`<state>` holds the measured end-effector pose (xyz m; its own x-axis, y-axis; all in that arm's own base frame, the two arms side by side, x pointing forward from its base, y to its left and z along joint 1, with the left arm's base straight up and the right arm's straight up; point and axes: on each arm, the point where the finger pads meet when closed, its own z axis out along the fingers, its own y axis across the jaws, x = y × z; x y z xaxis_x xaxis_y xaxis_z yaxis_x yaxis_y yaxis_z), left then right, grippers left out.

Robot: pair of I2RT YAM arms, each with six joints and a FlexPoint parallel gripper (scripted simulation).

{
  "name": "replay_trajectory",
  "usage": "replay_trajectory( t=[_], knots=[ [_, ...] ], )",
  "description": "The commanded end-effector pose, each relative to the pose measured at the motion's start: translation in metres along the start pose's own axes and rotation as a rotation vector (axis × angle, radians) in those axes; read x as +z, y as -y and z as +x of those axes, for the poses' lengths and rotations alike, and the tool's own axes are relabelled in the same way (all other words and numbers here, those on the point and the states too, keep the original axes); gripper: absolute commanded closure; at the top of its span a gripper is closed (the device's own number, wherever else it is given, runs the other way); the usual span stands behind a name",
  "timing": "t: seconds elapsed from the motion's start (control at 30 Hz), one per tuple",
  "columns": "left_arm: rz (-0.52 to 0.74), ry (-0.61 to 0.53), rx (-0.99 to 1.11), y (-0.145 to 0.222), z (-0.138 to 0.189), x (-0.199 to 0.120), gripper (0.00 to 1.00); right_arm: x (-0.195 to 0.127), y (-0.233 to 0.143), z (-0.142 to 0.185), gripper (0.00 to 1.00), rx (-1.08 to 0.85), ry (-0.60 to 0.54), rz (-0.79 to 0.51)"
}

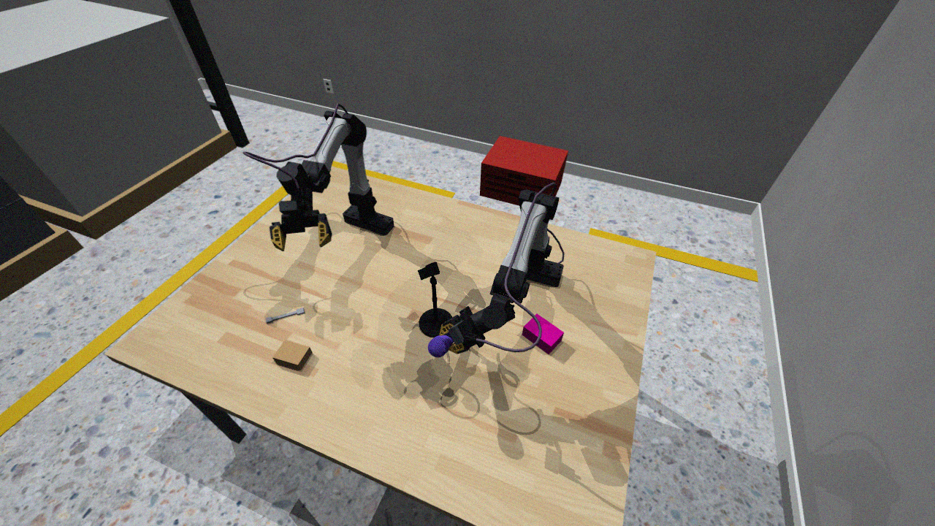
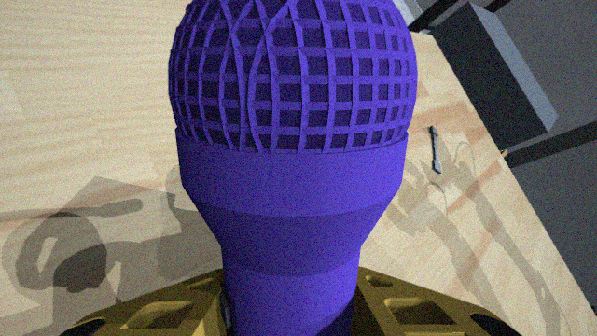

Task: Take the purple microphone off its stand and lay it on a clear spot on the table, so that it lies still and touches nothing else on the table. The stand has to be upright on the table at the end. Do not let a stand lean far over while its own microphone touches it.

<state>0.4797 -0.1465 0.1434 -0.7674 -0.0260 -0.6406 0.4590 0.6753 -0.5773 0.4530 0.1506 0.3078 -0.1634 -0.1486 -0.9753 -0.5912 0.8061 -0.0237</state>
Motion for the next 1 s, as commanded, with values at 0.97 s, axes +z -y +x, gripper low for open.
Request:
replay_trajectory(
  t=[0.97],
  knots=[
    [-0.292,-0.431,-0.332,-0.089,0.086,-0.001,1.00,-0.174,0.083,-0.054,0.02,0.112,0.194,0.667]
  ],
)
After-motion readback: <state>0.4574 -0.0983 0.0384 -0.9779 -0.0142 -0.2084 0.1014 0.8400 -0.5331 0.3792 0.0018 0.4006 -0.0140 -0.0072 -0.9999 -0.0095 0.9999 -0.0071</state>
